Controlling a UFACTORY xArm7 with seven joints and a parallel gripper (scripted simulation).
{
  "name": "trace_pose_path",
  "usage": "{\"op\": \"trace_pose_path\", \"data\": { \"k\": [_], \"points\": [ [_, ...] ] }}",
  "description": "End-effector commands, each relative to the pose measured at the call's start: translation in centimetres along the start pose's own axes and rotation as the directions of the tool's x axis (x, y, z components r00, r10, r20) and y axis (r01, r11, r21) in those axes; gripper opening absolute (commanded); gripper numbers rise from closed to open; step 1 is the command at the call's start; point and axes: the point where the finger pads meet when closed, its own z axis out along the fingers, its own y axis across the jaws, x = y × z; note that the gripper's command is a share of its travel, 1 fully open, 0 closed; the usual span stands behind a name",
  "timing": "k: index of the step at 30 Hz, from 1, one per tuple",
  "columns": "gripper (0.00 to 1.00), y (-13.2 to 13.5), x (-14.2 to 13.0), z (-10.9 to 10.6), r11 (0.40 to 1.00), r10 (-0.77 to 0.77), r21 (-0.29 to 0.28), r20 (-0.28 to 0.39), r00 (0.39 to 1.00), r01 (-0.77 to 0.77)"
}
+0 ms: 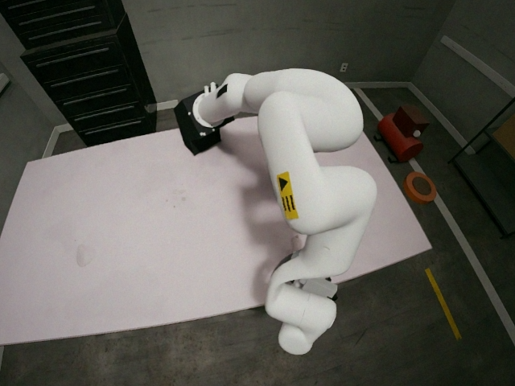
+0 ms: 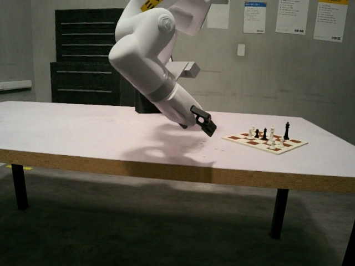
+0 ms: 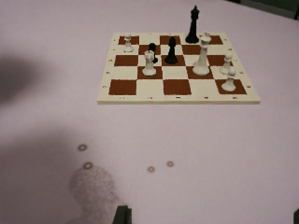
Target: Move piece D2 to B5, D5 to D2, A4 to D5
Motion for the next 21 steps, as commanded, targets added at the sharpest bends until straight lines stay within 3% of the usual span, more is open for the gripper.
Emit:
{"op": "trace_pose_path", "data": {
  "k": [1, 11, 21],
  "points": [
    [1.0, 0.1, 0.0, -0.2, 1.0, -0.002, -0.001, 0.003, 1.0, 0.002],
    [1.0, 0.1, 0.7, -0.7, 1.0, -0.002, -0.001, 0.003, 1.0, 0.002],
    [1.0, 0.1, 5.4, -4.6, 1.0, -0.002, -0.001, 0.003, 1.0, 0.002]
  ]
}}
